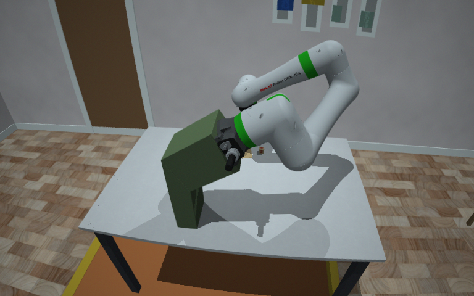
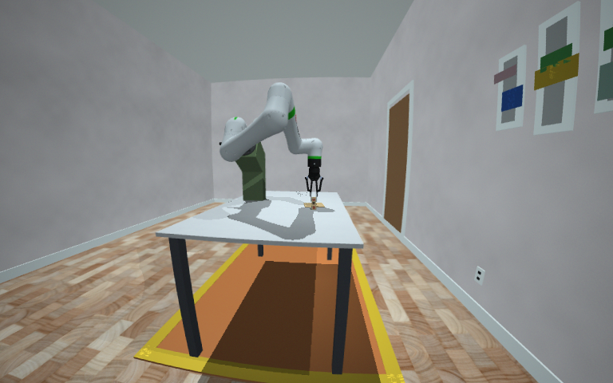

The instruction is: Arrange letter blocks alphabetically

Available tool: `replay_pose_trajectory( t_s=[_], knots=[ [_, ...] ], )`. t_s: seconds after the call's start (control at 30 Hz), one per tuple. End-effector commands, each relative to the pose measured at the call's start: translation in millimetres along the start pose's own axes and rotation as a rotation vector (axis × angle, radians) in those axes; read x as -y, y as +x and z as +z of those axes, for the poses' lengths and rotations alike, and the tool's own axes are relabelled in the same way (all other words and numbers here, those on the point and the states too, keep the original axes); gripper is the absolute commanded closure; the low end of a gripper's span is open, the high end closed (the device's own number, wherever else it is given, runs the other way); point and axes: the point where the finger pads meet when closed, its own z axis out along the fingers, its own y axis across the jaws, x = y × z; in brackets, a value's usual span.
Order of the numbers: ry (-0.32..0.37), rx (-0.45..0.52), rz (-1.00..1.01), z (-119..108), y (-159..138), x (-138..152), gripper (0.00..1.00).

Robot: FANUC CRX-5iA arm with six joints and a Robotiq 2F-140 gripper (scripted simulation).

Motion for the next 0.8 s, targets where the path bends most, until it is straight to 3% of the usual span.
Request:
replay_pose_trajectory(
  t_s=[0.0, 0.77],
  knots=[
    [0.003, 0.000, 0.000, 18, 0, 1, 0.84],
    [0.003, 0.000, 0.000, 28, 0, 1, 0.84]
  ],
)
